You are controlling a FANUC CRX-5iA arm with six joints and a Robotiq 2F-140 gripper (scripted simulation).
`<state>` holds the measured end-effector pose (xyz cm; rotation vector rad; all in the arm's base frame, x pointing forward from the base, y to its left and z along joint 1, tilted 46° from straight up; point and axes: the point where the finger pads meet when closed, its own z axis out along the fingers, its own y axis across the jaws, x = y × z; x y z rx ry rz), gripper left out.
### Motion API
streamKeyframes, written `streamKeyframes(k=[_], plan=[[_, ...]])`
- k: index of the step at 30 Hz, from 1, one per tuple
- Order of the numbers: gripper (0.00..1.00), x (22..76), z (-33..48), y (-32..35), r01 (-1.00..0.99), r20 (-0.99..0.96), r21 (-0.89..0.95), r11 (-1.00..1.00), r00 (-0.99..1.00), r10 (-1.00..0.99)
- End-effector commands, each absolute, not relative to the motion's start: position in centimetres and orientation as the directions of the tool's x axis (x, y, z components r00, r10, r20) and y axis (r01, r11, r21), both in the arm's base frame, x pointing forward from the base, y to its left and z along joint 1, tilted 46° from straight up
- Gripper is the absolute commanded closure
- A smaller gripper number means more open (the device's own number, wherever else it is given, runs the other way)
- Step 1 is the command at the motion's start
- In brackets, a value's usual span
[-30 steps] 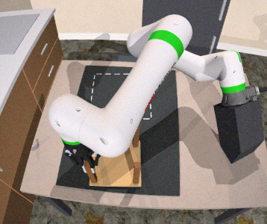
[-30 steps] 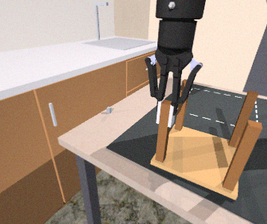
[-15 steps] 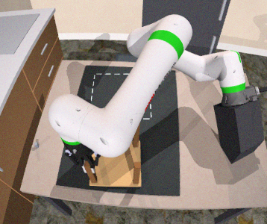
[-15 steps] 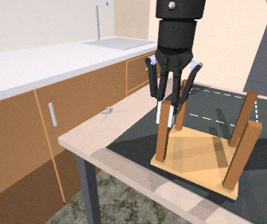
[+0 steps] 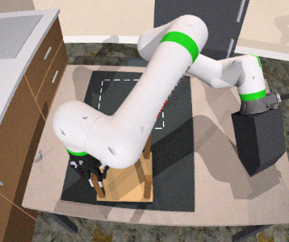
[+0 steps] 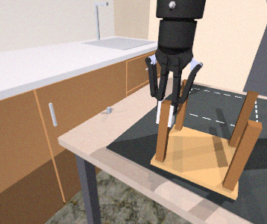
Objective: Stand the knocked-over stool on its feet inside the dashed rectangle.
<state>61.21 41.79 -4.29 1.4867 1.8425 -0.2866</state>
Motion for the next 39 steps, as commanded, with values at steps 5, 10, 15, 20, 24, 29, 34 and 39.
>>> streamKeyframes(k=[5, 10, 15, 20, 24, 29, 34, 39], plan=[[0.9, 61.2, -4.1, 41.9, 0.914, -0.642, 0.269, 0.305, -0.067, 0.764], [0.9, 61.2, -4.0, 41.9, 0.914, -0.619, 0.268, 0.305, -0.079, 0.781], [0.9, 61.1, -3.9, 41.9, 0.914, -0.601, 0.268, 0.305, -0.089, 0.795], [0.9, 60.8, -2.8, 41.7, 0.914, -0.575, 0.269, 0.305, -0.101, 0.812], [0.9, 60.3, -0.9, 41.6, 0.914, -0.562, 0.268, 0.305, -0.109, 0.82], [0.9, 60.3, -0.6, 41.5, 0.914, -0.498, 0.268, 0.305, -0.14, 0.856], [0.9, 59.9, 0.8, 41.2, 0.914, -0.477, 0.269, 0.305, -0.149, 0.866], [0.9, 59.6, 2.6, 40.8, 0.914, -0.417, 0.267, 0.306, -0.176, 0.892]])
